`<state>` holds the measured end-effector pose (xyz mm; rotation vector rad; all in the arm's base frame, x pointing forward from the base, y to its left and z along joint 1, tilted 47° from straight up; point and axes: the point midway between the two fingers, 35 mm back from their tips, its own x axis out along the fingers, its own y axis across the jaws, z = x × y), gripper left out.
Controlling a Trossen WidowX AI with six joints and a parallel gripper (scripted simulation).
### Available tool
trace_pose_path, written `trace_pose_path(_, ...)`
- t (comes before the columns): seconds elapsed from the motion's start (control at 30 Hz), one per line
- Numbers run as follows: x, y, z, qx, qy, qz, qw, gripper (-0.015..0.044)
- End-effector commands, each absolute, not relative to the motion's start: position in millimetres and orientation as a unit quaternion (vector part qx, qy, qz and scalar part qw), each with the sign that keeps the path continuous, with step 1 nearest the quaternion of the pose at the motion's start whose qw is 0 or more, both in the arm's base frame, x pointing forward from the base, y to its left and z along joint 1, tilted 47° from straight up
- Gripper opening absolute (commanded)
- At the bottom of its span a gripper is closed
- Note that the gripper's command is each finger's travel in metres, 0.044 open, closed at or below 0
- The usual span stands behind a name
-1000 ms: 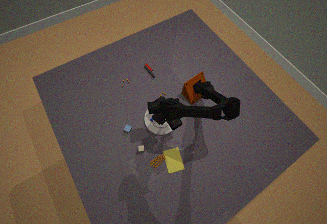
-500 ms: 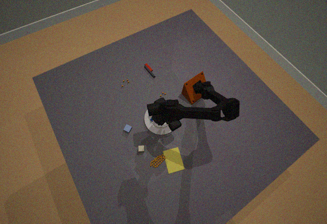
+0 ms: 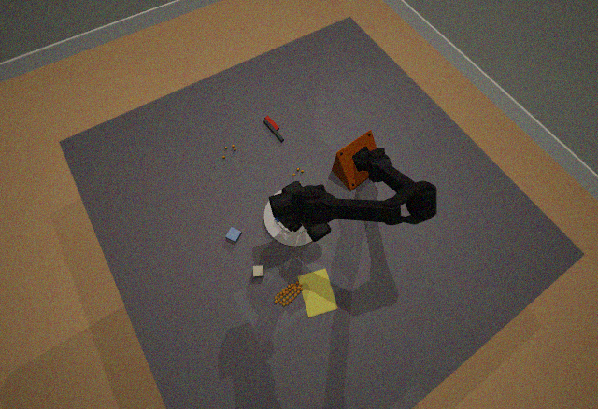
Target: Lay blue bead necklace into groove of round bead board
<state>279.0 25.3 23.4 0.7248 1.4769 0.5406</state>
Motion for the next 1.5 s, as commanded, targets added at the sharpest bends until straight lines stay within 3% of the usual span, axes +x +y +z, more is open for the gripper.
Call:
trace_pose_path(0.0, 278.2, 30.8, 18.1, 0.323, 0.651, 0.237, 0.645, 0.012)
trace_pose_path(0.67, 278.7, 28.3, 21.0, 0.32, 0.65, 0.238, 0.647, 0.0)
trace_pose_path(1.47, 276.4, 15.6, 16.6, 0.322, 0.651, 0.236, 0.646, 0.0)
